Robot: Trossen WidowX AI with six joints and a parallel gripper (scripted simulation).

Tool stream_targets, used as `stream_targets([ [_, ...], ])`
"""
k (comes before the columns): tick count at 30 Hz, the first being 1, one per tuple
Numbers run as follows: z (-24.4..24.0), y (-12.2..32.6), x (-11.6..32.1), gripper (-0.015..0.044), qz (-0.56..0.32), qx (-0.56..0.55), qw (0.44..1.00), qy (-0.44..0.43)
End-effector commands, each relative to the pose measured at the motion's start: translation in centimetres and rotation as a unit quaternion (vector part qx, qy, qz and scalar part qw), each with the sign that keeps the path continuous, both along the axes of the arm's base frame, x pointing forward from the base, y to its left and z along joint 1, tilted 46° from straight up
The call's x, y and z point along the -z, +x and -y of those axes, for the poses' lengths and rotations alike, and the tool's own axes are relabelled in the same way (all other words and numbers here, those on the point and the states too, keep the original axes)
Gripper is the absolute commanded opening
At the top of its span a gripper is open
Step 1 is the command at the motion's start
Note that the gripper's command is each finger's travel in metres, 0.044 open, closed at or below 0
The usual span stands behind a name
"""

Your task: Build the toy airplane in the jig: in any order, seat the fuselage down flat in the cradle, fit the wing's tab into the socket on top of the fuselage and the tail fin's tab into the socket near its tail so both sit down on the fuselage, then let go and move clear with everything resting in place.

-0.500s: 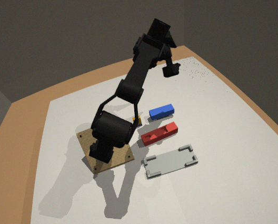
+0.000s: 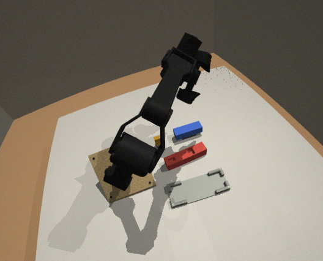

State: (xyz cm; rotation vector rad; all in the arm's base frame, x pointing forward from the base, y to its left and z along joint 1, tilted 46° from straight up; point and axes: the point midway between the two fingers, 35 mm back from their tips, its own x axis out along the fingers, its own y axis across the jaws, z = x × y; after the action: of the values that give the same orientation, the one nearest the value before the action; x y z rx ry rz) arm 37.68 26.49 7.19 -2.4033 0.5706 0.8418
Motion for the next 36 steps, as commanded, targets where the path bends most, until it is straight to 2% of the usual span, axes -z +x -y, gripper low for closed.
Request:
stream_targets([
  [1, 4.9, -2.3, 2.0, 0.044, -0.003, 0.23, 0.966, 0.119],
  [8, 10.1, -5.1, 2.7, 0.044, 0.054, 0.478, 0.851, 0.21],
  [16, 13.8, -7.6, 2.6, 0.044, 0.135, 0.633, 0.721, 0.249],
  [26, 17.9, -10.9, 1.5, 0.044, 0.274, 0.763, 0.52, 0.269],
  [36, 18.1, -11.0, 1.5, 0.044, 0.281, 0.767, 0.511, 0.269],
])
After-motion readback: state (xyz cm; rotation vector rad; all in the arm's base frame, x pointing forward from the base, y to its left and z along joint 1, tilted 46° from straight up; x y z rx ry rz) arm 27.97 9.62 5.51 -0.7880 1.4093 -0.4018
